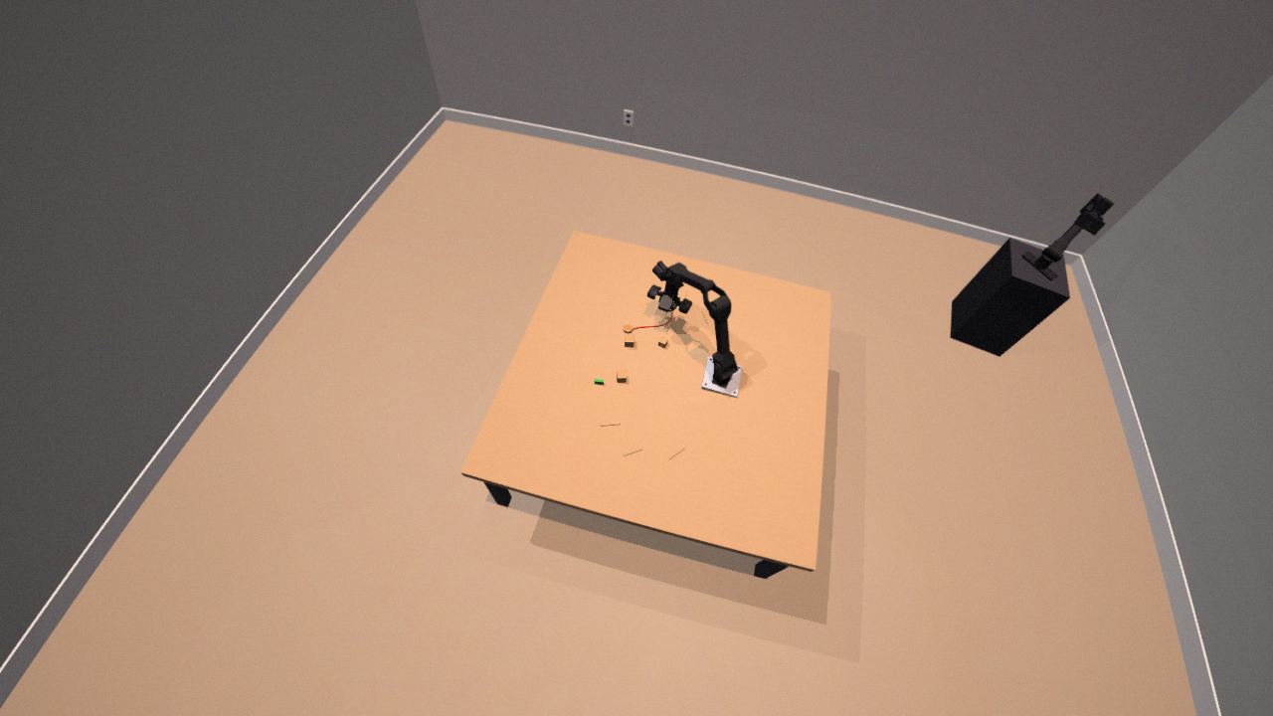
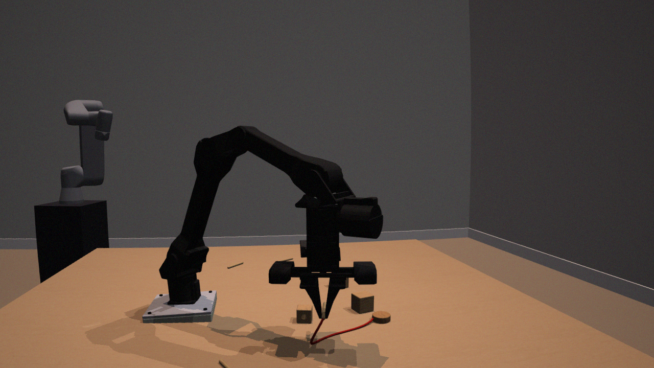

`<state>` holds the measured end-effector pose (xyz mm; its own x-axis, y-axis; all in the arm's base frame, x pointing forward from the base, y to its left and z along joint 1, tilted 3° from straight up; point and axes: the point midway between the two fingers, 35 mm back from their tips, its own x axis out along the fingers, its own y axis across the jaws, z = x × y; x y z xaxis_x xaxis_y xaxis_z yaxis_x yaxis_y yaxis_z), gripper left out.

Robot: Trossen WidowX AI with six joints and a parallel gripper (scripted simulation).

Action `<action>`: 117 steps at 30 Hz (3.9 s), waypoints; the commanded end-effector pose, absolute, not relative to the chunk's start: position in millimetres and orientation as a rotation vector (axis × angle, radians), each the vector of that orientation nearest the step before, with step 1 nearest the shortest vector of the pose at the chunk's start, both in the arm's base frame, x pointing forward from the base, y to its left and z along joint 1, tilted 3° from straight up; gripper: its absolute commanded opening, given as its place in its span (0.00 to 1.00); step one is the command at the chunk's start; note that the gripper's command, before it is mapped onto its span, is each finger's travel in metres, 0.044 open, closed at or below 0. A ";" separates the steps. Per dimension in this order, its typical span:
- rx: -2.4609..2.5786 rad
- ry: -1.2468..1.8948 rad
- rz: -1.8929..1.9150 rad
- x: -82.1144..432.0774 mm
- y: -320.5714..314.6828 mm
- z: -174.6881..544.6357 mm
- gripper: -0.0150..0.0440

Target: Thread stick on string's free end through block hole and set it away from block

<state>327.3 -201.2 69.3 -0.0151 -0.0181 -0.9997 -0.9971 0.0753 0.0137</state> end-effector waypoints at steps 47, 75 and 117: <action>-1.166 1.284 1.158 321.7 -266.5 68.5 0.25; -1.169 1.288 1.157 307.7 -264.3 54.1 0.25; -1.165 1.288 1.161 276.1 -243.9 23.8 0.25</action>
<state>278.6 -245.0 25.0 -0.0278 -0.0283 -0.9992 -0.9968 0.0762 0.0255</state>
